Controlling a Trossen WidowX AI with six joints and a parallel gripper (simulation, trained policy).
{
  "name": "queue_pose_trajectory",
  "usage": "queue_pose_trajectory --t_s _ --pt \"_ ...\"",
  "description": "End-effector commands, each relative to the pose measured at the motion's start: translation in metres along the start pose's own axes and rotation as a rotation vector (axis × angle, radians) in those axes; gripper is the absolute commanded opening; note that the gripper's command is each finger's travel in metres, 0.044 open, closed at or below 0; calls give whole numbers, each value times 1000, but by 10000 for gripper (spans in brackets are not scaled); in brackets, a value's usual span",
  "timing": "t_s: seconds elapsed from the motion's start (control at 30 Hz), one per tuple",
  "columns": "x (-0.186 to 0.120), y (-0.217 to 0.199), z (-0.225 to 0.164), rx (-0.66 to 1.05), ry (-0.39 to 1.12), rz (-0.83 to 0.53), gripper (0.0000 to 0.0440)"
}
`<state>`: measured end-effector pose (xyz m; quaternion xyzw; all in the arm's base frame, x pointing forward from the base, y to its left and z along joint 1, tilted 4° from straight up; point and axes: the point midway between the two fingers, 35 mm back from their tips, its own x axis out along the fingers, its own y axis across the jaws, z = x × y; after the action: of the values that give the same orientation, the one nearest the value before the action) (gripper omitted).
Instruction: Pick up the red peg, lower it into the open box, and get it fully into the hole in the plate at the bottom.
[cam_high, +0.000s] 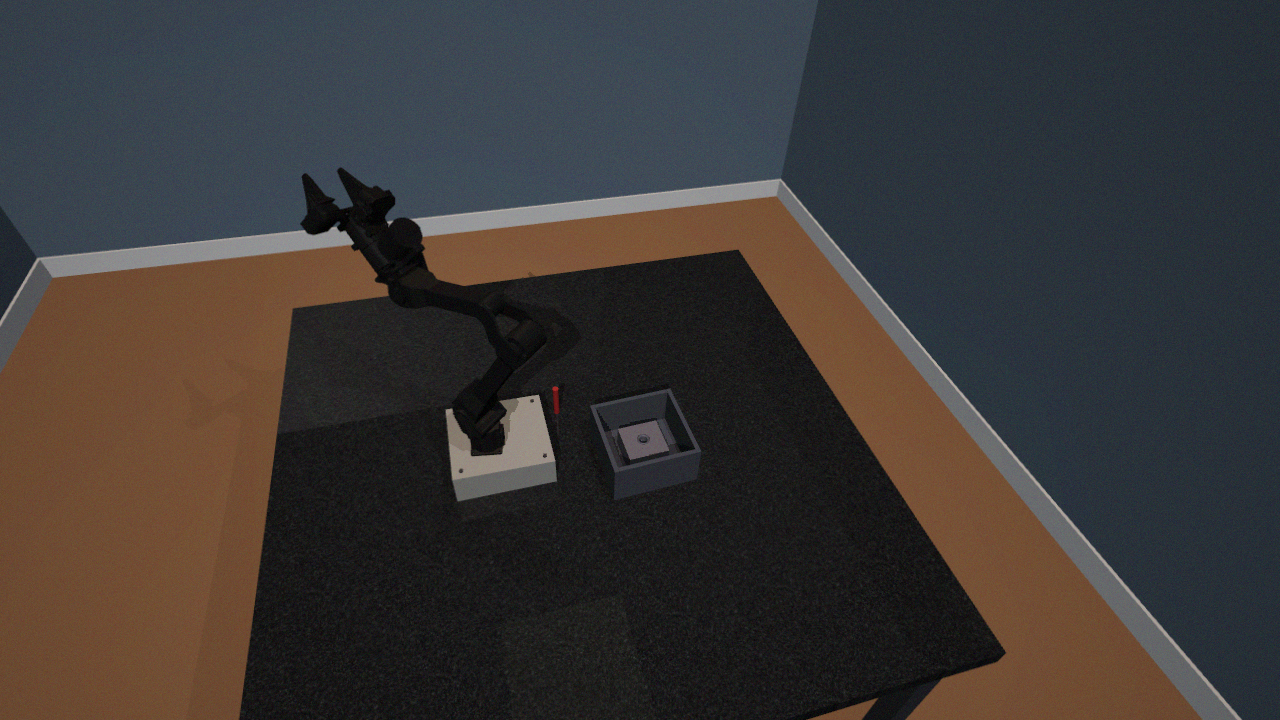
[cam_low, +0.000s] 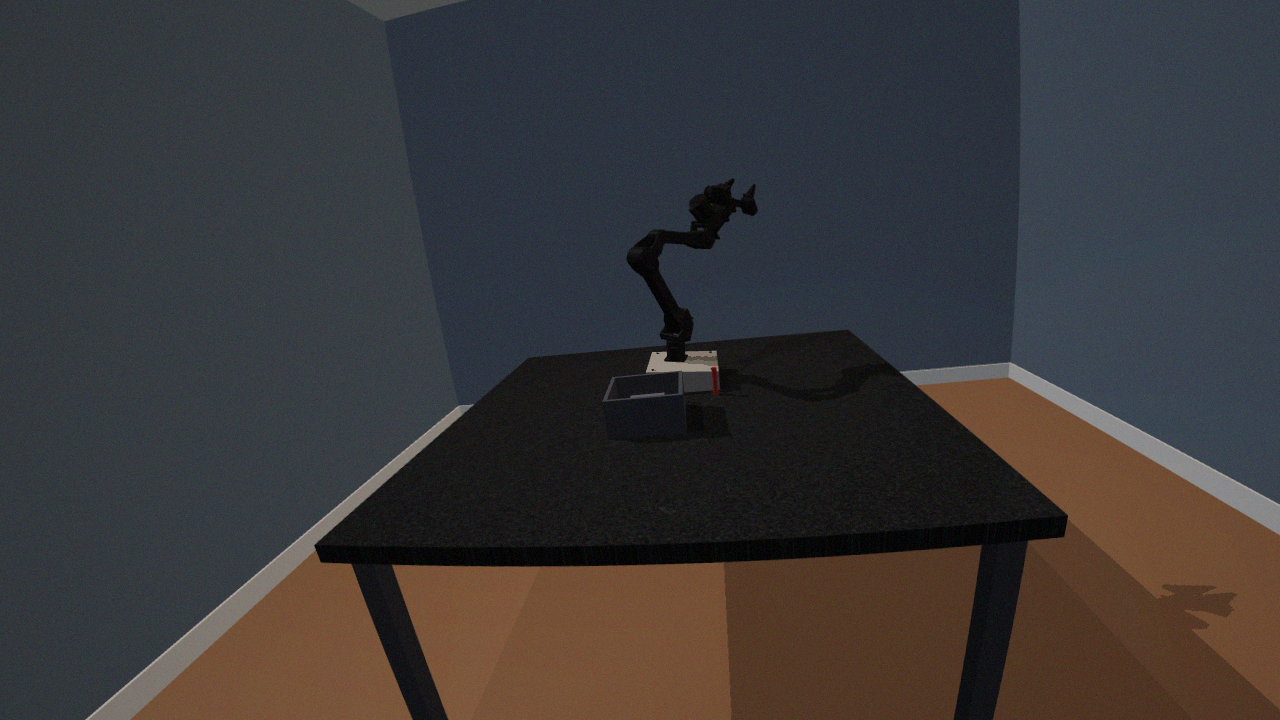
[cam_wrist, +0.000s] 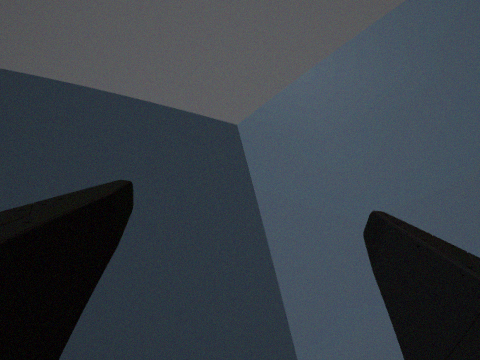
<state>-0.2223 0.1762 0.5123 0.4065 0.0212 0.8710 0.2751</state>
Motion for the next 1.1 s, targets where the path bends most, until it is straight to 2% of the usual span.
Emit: queue_pose_trajectory --t_s 0.0,0.07,0.27,0.5,0.77,1.07 --pt "0 -5 -1 -7 6 -16 418" --pt "-2 -19 -8 -19 35 -60 440" --pt "-13 -71 -37 -29 169 -224 440" --pt "-38 -133 -61 -30 297 -434 440" --pt "-83 -199 -73 -10 405 -695 440" --pt "-147 -258 -72 41 476 -1001 440"
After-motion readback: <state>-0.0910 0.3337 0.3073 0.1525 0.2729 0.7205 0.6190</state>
